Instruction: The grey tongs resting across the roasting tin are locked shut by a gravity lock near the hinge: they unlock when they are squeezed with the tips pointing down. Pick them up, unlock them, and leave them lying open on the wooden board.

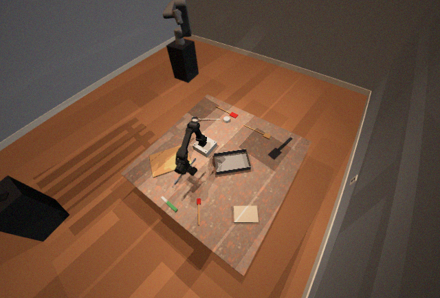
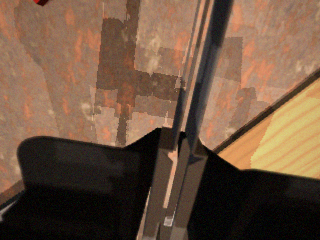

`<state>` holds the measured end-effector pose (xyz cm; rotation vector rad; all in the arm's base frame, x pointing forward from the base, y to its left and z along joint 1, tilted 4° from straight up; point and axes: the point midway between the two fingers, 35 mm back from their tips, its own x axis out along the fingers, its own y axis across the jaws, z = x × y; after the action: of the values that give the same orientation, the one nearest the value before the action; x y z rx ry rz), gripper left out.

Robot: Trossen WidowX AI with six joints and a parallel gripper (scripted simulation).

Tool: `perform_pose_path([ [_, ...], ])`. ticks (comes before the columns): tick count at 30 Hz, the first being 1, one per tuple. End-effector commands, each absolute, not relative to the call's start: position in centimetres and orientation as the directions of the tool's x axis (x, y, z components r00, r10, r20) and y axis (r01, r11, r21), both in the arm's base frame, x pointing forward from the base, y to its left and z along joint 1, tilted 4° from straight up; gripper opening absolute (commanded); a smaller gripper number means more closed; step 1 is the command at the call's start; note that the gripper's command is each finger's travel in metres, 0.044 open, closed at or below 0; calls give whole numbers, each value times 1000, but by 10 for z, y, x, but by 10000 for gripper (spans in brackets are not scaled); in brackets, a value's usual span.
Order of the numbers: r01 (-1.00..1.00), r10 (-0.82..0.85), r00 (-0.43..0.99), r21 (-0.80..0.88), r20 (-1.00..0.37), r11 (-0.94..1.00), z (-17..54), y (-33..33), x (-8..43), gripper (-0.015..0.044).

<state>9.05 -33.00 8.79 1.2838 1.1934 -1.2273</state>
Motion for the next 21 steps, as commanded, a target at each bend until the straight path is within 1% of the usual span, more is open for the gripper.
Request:
perform_pose_path([
  [1, 994, 26, 10, 7, -1000, -110, 89, -336, 67, -150],
  [21, 927, 27, -5, -15, -1000, -374, 88, -338, -53, -150],
])
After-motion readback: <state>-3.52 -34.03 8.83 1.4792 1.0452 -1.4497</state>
